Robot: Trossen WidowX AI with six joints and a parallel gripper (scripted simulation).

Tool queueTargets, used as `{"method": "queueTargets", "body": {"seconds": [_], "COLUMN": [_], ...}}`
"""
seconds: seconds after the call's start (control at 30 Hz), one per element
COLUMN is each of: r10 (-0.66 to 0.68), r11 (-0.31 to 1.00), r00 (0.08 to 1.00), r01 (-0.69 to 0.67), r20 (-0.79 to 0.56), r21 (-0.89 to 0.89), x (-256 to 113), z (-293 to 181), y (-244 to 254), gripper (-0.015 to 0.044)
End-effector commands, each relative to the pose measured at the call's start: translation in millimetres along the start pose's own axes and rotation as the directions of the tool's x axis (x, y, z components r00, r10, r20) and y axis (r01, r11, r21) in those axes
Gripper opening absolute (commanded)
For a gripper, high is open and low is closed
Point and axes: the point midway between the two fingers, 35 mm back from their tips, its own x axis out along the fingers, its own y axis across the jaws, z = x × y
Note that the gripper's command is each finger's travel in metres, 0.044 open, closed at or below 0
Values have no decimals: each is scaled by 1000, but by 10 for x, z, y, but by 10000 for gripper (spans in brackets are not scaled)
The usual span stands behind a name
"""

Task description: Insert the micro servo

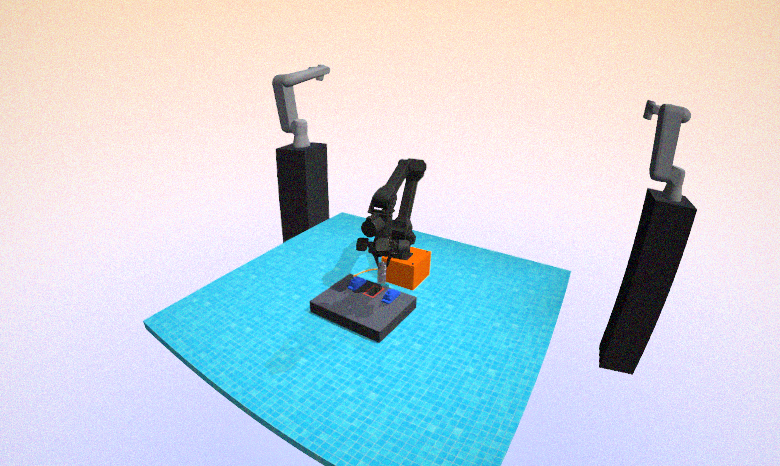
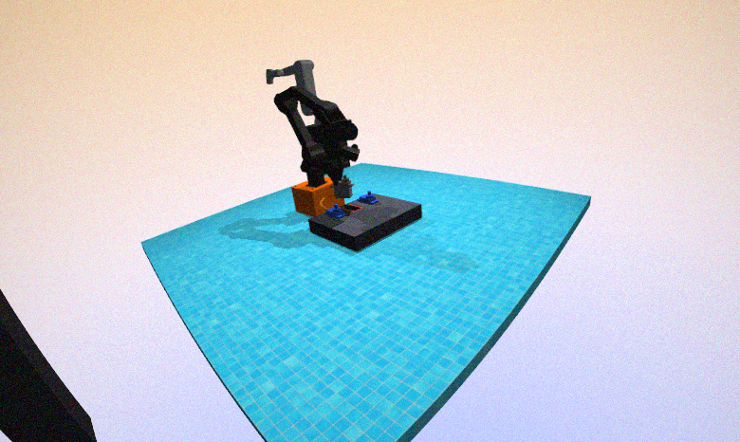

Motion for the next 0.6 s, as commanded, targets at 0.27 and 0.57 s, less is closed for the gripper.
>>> {"method": "queueTargets", "body": {"seconds": [0.27, 0.57], "r10": [21, 27], "r11": [920, 866], "r00": [1000, 1000], "r01": [-18, -21], "r20": [-3, -5], "r21": [392, 500], "x": [6, 10], "z": [-64, -78], "y": [40, 47], "gripper": [0, 0]}}
